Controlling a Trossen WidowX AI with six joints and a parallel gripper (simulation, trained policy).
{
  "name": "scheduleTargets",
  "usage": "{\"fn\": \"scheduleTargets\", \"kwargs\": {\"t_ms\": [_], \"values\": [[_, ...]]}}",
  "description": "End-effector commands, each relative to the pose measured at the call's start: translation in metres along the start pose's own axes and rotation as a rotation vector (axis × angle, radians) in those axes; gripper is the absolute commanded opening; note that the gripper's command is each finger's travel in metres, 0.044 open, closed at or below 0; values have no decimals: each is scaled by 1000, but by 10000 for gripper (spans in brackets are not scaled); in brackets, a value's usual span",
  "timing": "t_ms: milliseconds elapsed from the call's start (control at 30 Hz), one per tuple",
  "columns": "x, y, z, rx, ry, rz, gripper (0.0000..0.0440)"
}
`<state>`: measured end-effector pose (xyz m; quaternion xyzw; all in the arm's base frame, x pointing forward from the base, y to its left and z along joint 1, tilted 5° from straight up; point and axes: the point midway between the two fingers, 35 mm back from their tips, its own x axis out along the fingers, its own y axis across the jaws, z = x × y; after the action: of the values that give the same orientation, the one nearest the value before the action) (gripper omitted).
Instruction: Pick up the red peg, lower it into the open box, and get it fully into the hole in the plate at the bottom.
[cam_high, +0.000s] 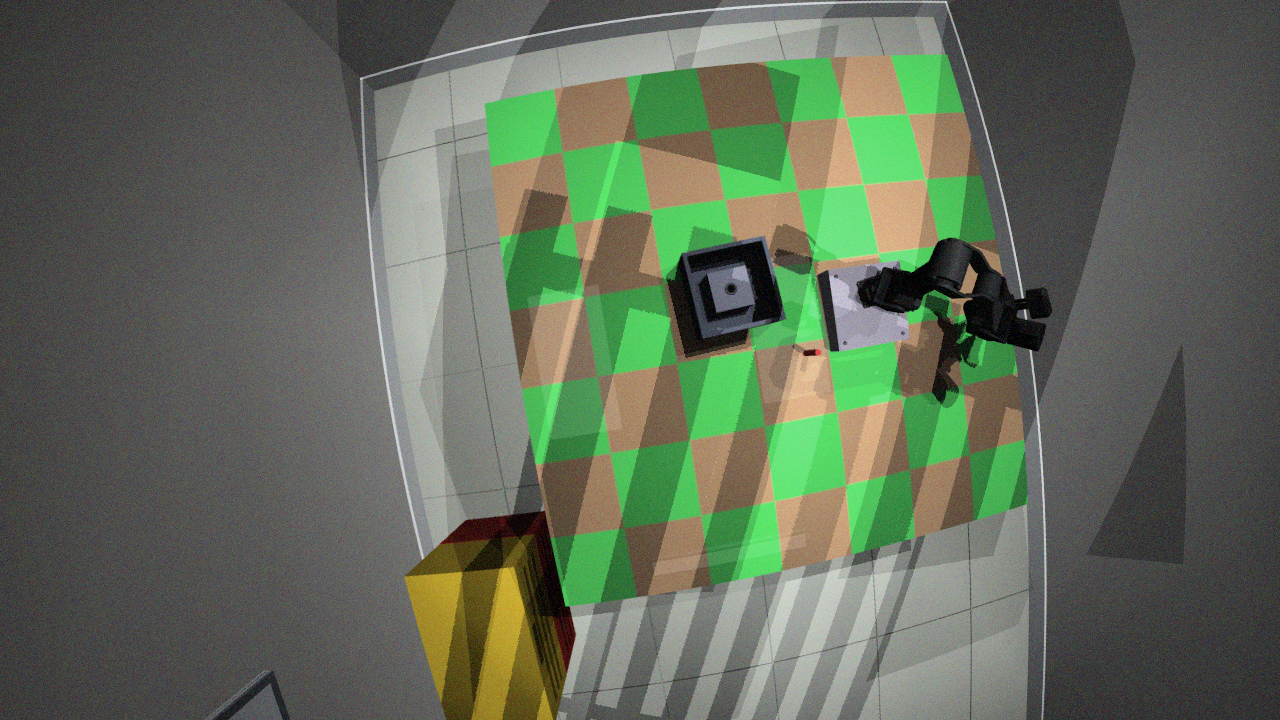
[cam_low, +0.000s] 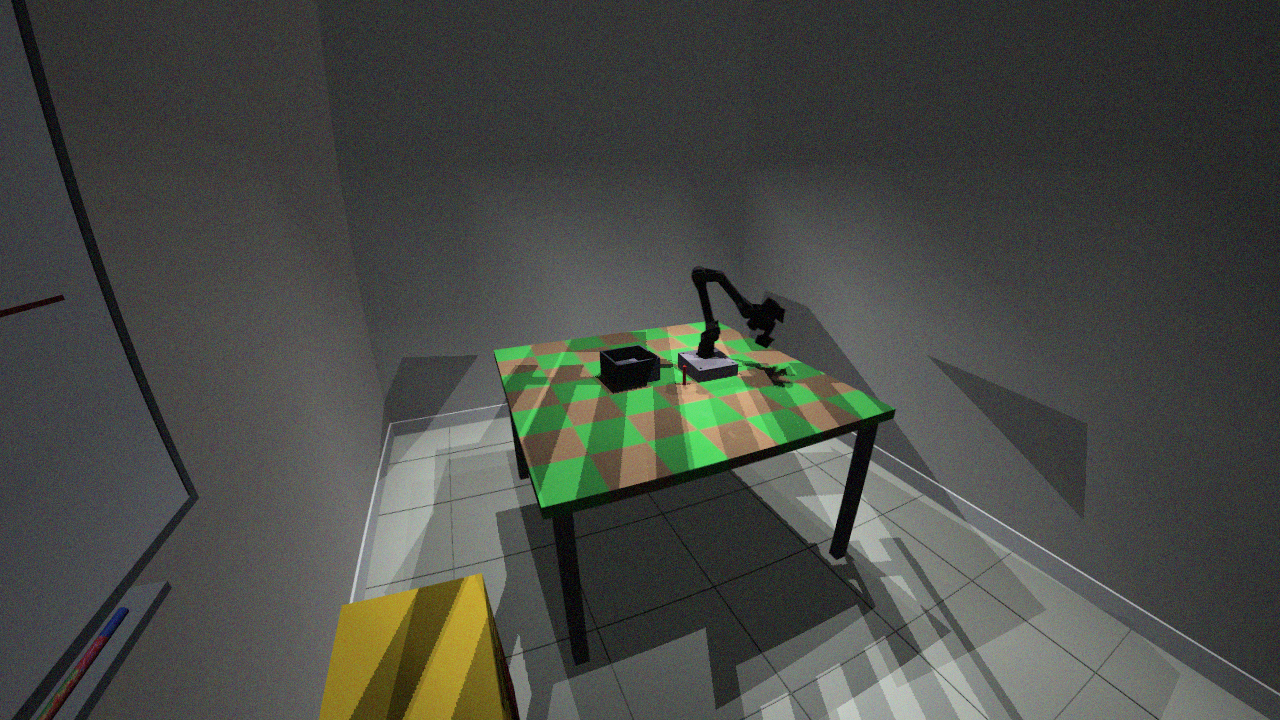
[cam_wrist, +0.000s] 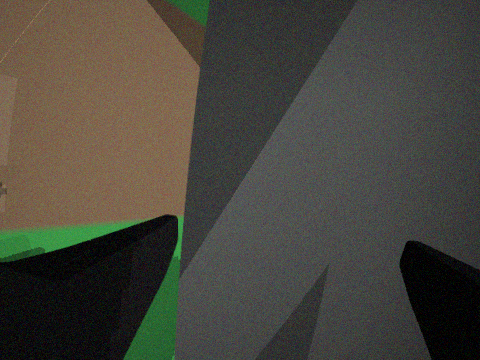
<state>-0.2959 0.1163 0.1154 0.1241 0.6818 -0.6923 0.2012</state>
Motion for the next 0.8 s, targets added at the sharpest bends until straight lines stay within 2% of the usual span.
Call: {"fn": "scheduleTargets", "kwargs": {"t_ms": [0, 67, 767], "values": [[-2, -3, -4, 12, 19, -4, 418], [-7, -5, -15, 63, 59, -2, 440], [-63, 19, -86, 712, 396, 21, 440]]}}
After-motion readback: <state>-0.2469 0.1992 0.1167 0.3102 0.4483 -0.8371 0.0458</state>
